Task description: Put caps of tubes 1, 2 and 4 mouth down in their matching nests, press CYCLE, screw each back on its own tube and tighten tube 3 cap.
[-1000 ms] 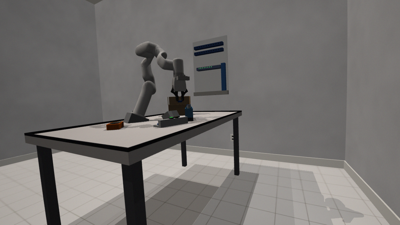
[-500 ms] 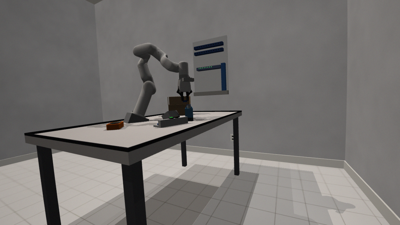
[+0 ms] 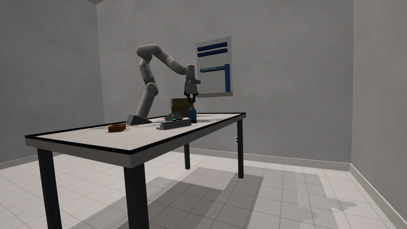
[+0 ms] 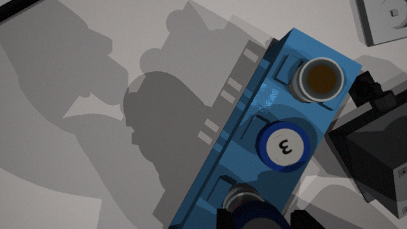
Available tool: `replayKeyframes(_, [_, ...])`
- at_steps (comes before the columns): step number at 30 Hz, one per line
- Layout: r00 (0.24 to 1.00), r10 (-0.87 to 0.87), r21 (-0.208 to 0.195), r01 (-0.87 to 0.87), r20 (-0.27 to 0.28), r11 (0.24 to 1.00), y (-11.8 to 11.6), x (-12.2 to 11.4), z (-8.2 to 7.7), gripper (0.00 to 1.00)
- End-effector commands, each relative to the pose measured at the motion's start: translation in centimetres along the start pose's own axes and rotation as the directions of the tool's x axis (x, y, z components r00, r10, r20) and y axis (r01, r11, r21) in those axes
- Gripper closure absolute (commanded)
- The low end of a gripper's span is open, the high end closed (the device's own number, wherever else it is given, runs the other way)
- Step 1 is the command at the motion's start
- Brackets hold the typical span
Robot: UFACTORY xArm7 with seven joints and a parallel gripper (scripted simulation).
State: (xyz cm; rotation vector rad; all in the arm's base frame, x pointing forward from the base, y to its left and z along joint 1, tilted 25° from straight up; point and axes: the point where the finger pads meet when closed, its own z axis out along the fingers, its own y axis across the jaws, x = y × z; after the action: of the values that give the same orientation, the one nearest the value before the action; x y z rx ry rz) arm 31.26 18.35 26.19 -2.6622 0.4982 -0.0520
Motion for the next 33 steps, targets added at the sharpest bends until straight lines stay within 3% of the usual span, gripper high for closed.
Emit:
replayKeyframes(1, [1.000, 0.000, 0.003, 0.000, -0.003, 1.000, -0.2, 0.0, -0.2, 1.00])
replayKeyframes(11, [1.000, 0.000, 0.003, 0.000, -0.003, 1.000, -0.2, 0.0, 2.3, 1.00])
replayKeyframes(33, [1.000, 0.000, 0.003, 0.000, -0.003, 1.000, -0.2, 0.0, 2.7, 1.00])
